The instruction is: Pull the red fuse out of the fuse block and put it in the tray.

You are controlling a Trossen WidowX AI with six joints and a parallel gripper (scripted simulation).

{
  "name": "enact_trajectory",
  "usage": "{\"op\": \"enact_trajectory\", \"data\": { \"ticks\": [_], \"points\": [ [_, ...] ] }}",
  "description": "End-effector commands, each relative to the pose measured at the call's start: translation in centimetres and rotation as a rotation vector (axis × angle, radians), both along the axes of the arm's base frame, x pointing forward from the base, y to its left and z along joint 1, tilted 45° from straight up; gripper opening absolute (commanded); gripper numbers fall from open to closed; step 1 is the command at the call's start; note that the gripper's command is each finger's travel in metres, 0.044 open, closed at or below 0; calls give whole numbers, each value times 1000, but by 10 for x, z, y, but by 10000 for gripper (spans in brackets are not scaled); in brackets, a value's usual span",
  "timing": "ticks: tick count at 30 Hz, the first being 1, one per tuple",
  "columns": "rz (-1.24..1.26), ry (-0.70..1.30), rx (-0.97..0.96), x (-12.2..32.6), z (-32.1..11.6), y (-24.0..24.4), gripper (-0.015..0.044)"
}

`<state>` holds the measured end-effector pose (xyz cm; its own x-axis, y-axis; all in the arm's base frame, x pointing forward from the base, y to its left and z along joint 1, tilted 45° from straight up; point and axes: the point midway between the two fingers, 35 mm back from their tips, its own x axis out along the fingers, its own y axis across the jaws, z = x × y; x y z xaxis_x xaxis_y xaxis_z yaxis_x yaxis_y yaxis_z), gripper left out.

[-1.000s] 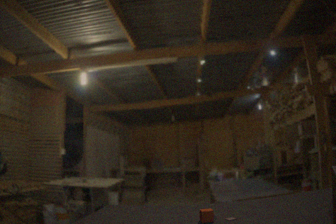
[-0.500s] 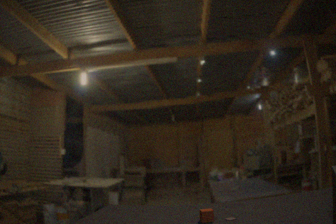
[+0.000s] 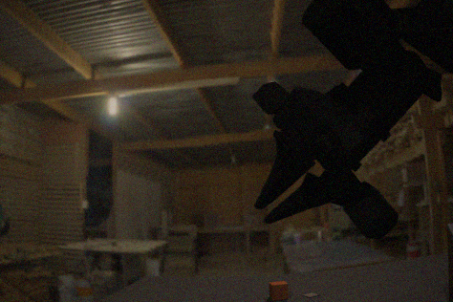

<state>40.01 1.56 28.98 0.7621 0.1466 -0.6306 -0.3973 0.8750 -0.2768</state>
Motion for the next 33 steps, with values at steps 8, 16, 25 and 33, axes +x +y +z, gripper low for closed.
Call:
{"op": "enact_trajectory", "data": {
  "ticks": [8,16,25,33],
  "points": [
    [-10,528,233,-25,-167,-49,74],
    [-77,885,638,-90,-265,-72,74],
    [-104,955,773,-107,-280,-70,74],
    [-104,955,773,-106,-285,-64,74]
  ]
}}
